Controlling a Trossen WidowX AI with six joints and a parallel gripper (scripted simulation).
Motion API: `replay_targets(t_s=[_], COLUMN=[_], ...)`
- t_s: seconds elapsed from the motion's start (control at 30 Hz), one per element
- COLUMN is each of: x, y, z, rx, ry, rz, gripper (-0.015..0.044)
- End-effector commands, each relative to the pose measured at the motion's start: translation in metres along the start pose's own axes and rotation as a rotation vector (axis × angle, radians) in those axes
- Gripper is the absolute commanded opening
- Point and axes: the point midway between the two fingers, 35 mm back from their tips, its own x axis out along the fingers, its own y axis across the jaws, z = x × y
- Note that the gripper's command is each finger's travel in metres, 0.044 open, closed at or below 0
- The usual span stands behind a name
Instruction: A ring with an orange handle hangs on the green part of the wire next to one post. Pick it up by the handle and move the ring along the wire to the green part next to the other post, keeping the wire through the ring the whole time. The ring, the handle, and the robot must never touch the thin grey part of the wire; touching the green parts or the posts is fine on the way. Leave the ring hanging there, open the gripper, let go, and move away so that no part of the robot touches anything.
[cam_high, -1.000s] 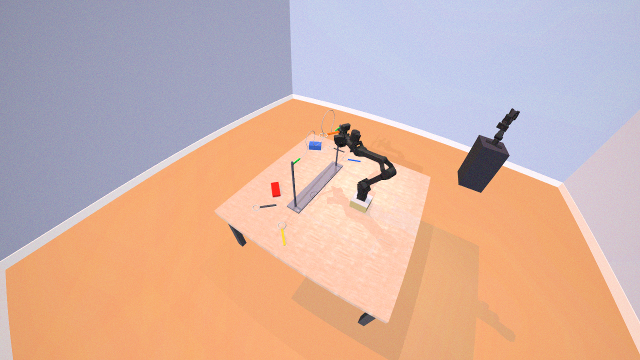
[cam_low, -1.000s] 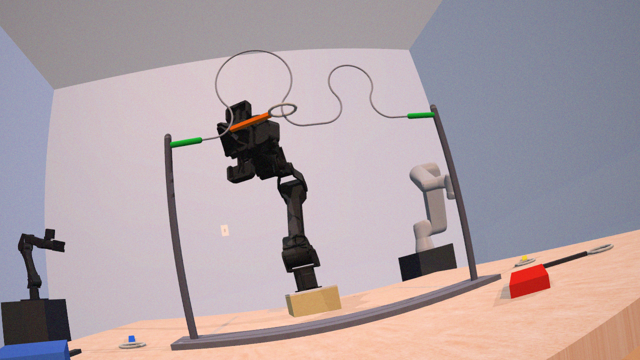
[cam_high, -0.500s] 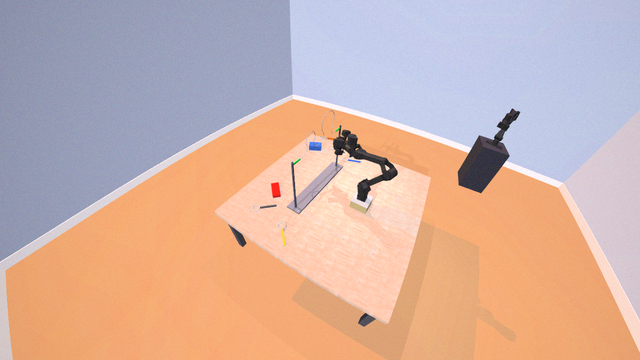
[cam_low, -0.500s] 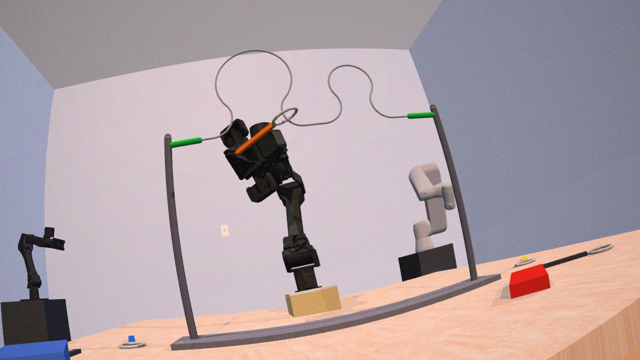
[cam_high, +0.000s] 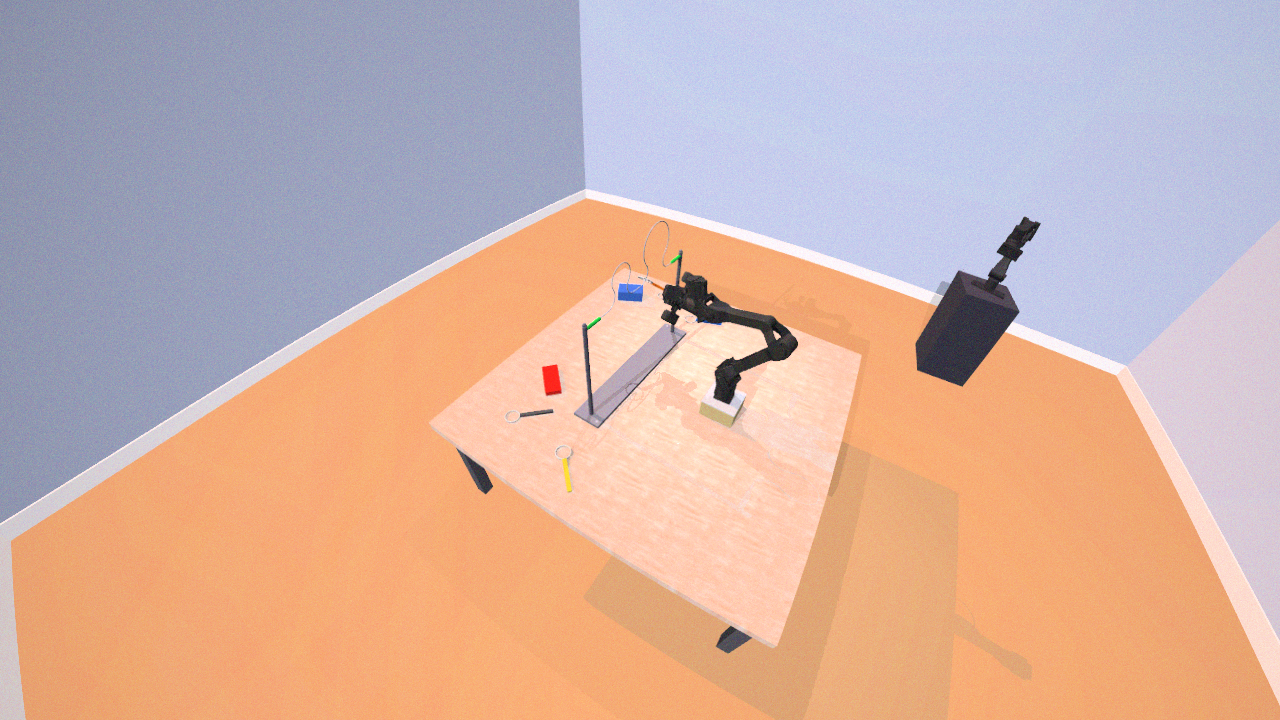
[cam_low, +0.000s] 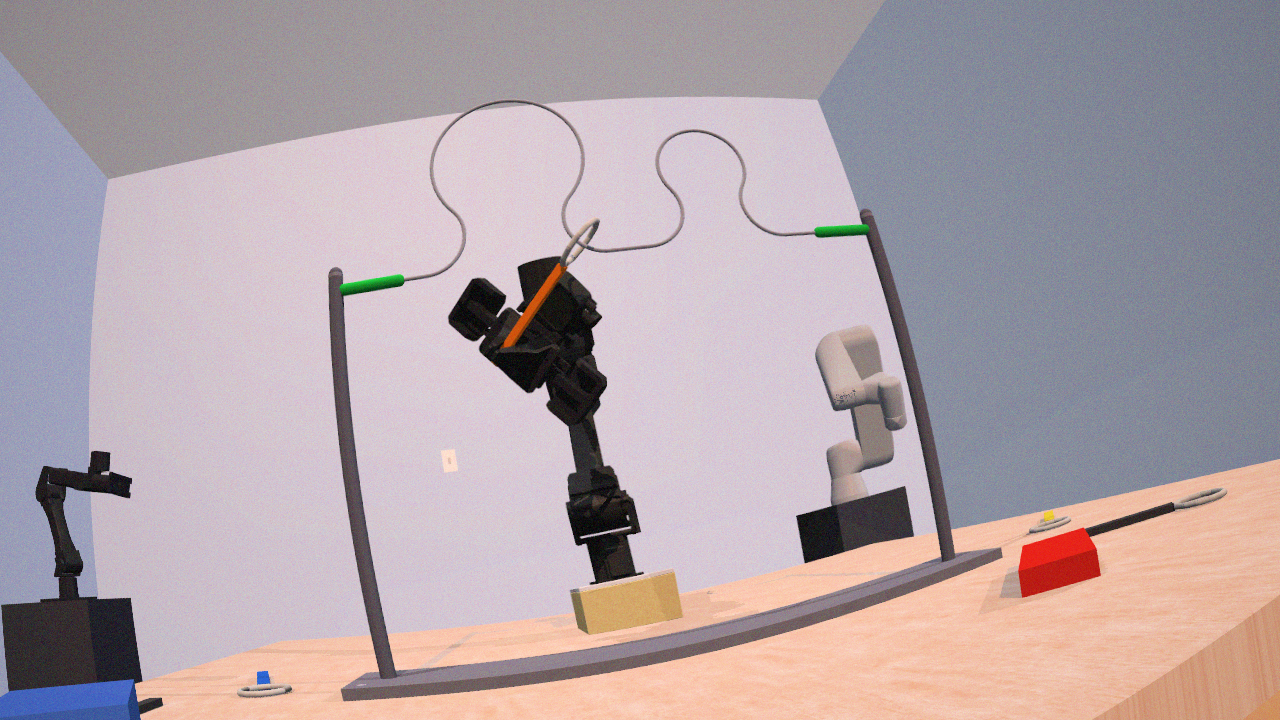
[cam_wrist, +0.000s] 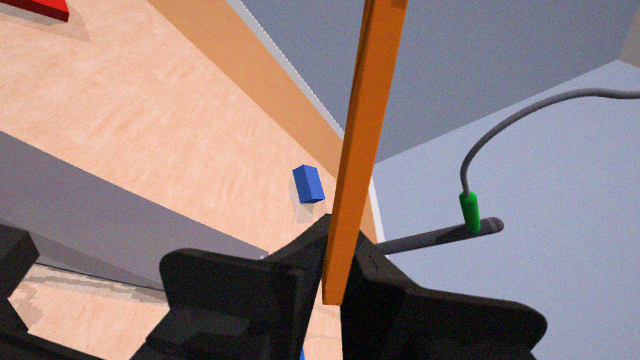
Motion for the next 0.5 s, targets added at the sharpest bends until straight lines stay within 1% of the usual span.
replay_targets(t_s=[0.0,0.47], x=[-0.003,-0.016], y=[0.016,0.064], z=[0.0,0.013], rx=[0.095,0.383], ry=[0.016,0.052], rz=[0.049,0.217], gripper=[-0.015,-0.015])
